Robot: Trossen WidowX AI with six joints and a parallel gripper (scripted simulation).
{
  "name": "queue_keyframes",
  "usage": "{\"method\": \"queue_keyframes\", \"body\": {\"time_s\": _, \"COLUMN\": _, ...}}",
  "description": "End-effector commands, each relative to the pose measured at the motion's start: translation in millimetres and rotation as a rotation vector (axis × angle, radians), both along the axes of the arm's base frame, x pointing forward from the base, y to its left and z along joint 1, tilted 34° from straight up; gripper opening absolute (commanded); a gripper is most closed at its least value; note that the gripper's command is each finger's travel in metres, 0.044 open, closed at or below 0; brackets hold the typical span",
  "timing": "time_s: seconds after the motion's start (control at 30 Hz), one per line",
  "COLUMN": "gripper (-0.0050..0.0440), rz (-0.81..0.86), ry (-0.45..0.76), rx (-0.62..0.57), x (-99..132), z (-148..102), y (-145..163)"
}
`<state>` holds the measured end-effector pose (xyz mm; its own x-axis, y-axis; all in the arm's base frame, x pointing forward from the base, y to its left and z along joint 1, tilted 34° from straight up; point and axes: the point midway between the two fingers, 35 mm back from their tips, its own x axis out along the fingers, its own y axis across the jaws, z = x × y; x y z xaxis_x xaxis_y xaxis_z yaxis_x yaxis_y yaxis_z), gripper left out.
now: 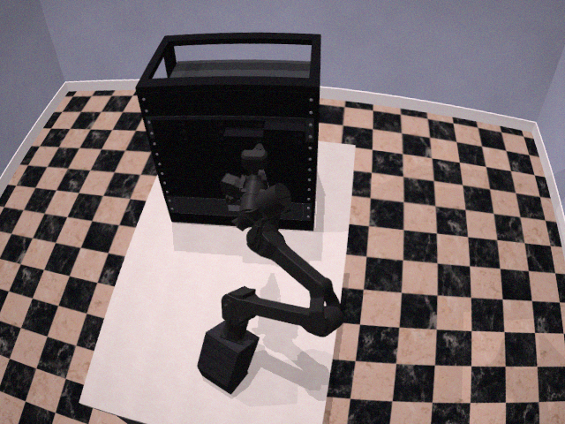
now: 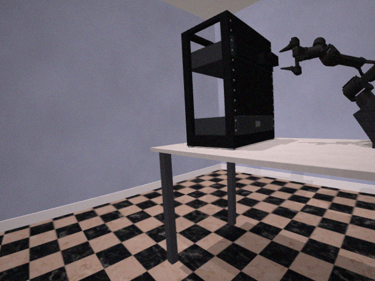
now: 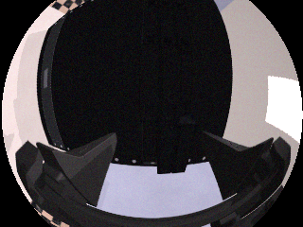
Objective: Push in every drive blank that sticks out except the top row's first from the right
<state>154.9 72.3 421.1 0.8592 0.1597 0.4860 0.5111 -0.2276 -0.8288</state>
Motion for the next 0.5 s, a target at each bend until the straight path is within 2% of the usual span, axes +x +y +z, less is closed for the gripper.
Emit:
{"method": "queue_keyframes", "body": {"time_s": 0.0, "gripper": 0.0440, "rz": 0.009, "ry": -0.009, "rx": 0.010, "x": -1.6, "z": 9.3, "y": -7.6}}
{"method": "queue_keyframes", "body": {"time_s": 0.47, "gripper": 0.0440, "rz": 0.009, "ry": -0.009, "rx": 0.010, "x": -4.1, "z": 21.3, "y": -26.5}}
